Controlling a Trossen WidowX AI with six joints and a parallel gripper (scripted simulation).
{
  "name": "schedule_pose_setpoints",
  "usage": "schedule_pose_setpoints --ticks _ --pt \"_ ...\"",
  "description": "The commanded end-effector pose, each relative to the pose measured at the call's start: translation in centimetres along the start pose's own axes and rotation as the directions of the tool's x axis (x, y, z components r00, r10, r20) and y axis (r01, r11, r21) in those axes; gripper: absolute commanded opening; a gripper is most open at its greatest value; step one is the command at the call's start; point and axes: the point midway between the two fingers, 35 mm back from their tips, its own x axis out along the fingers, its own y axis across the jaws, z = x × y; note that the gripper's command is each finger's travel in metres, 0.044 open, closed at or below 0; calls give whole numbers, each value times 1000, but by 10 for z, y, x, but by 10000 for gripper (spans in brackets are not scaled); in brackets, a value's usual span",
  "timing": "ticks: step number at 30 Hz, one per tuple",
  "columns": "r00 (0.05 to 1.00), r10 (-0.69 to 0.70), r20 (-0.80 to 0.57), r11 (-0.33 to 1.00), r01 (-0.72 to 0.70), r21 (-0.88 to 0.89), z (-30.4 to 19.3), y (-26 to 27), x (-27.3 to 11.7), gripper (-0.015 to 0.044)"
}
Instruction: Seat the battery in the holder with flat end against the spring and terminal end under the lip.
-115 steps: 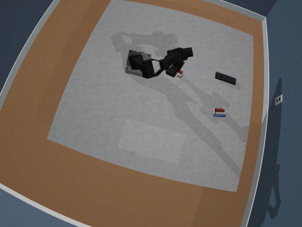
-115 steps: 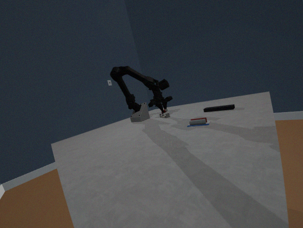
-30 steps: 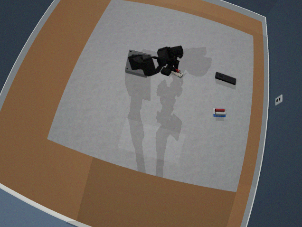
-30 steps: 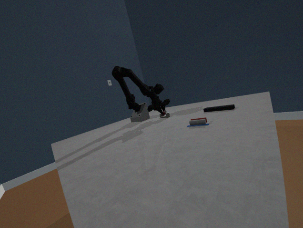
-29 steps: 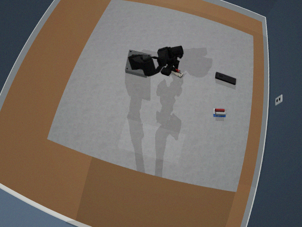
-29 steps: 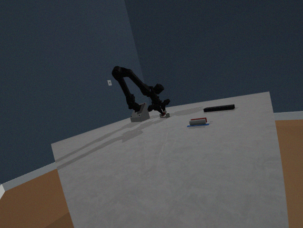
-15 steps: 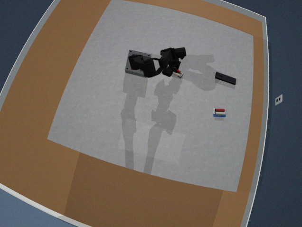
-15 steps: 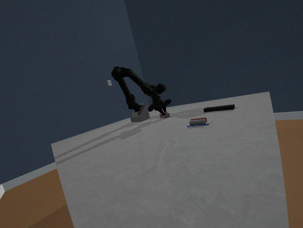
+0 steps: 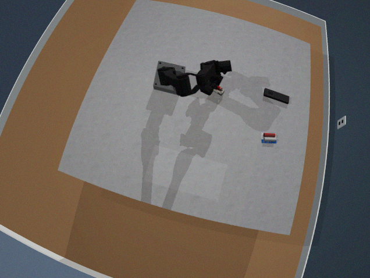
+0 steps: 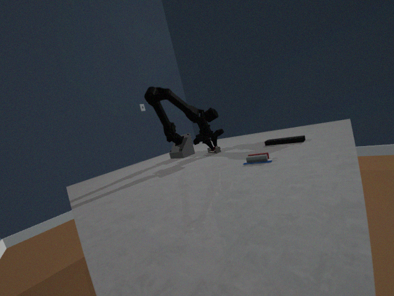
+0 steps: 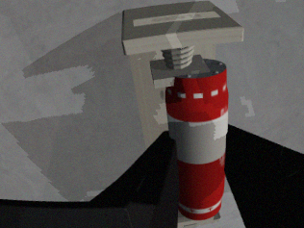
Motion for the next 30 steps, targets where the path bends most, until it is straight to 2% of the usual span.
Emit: schedule_pose_setpoints --ticks 1,30 --pt "999 -11 44 1000 12 -1 4 -1 2 65" --pt "963 -15 269 1000 13 10 1 5 3 65"
